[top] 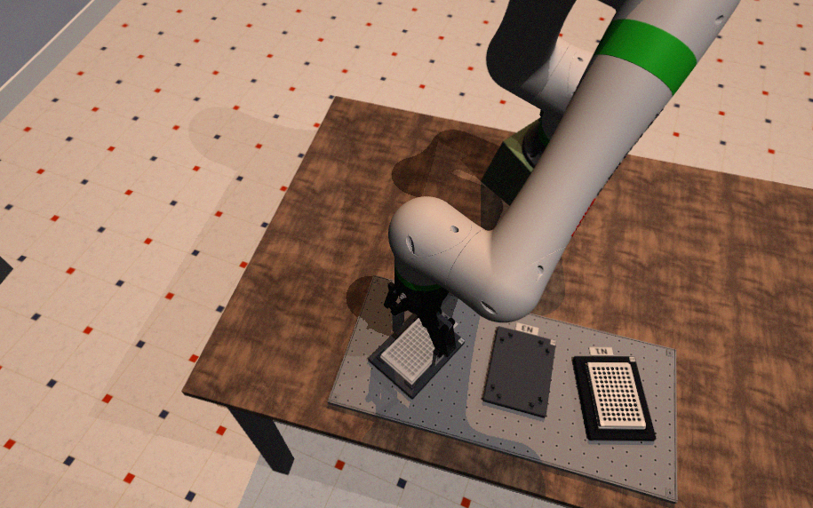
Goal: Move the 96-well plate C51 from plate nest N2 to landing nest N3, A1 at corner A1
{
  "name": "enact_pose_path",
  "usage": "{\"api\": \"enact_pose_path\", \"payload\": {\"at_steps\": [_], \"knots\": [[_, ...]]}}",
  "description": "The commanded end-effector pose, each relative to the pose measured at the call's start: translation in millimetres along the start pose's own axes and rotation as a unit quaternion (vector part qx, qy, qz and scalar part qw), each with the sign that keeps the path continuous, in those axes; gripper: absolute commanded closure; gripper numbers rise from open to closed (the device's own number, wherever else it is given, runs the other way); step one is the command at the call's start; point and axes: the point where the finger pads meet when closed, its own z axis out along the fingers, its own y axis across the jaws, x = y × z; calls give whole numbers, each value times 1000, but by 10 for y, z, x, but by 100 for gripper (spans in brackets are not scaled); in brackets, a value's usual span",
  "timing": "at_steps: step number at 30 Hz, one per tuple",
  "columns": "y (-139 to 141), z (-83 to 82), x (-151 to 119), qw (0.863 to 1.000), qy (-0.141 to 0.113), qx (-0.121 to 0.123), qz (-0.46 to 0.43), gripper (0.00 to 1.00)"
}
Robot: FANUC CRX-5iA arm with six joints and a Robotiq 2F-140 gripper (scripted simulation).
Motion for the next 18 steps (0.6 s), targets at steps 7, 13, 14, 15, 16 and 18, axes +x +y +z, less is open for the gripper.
{"api": "enact_pose_path", "payload": {"at_steps": [7,13,14,15,16,18], "knots": [[0,14,2,1000,0,0,0,34],[0,32,2,1000,0,0,0,34],[1,35,2,1000,0,0,0,34],[1,35,2,1000,0,0,0,34],[1,35,2,1000,0,0,0,34],[0,43,2,1000,0,0,0,34]]}}
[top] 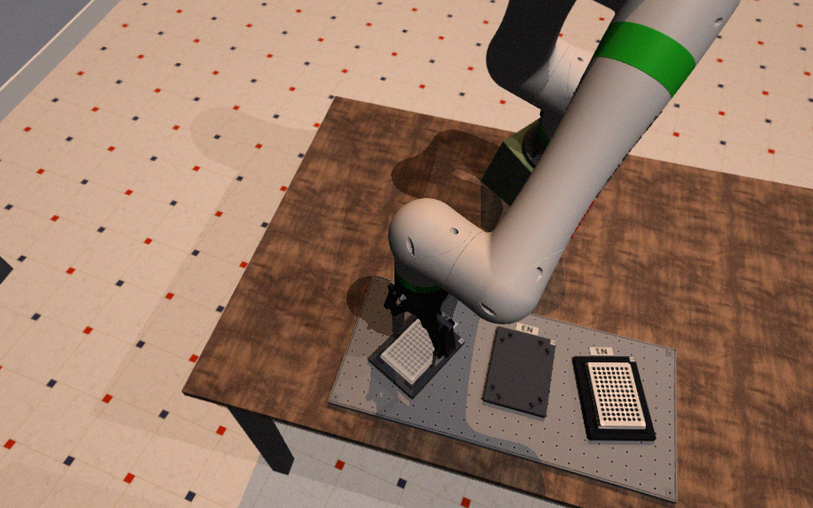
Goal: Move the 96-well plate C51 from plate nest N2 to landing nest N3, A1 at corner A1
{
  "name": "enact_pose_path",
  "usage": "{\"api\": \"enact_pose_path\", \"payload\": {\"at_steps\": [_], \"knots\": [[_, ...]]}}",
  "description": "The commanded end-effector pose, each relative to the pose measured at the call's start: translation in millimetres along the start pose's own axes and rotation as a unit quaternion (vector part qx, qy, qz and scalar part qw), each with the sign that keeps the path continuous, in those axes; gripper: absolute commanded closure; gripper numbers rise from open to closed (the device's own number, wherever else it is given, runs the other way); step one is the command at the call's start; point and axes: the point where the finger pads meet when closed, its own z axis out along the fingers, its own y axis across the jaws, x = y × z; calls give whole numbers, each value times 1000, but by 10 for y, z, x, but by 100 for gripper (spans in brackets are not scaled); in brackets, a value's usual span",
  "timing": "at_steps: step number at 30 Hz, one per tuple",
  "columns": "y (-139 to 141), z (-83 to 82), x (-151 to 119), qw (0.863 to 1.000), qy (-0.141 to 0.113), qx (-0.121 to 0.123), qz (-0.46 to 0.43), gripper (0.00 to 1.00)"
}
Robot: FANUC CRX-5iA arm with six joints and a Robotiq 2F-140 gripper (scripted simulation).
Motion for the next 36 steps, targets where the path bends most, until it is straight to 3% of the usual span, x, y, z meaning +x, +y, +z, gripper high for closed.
{"api": "enact_pose_path", "payload": {"at_steps": [1,36], "knots": [[1,7,2,1000,0,0,0,34],[1,138,2,1000,0,0,0,34]]}}
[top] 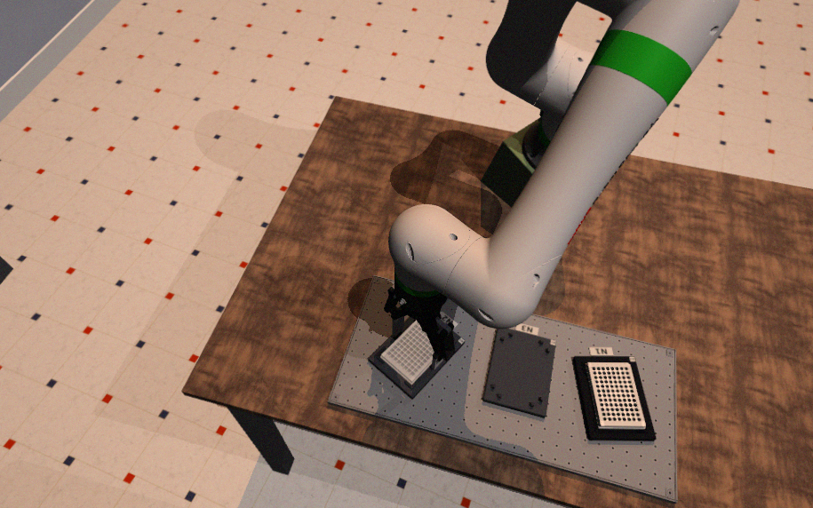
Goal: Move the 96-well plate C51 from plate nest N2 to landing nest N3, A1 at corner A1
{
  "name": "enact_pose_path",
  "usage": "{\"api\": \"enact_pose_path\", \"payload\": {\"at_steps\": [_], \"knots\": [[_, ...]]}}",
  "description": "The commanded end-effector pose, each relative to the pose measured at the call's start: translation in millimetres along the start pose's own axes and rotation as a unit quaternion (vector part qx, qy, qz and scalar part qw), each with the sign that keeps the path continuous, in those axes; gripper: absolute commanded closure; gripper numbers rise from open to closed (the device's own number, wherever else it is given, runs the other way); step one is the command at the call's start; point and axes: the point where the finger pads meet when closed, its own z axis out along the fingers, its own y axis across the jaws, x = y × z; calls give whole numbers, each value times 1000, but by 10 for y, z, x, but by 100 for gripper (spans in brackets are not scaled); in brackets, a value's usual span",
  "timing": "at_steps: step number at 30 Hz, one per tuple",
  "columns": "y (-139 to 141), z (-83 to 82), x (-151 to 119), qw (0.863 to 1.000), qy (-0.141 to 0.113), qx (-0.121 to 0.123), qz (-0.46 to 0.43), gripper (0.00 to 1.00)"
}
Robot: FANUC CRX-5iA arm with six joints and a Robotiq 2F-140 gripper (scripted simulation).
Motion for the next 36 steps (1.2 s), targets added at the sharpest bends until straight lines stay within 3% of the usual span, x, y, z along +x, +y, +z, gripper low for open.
{"api": "enact_pose_path", "payload": {"at_steps": [1,36], "knots": [[1,6,2,1000,0,0,0,34],[1,38,2,1000,0,0,0,34]]}}
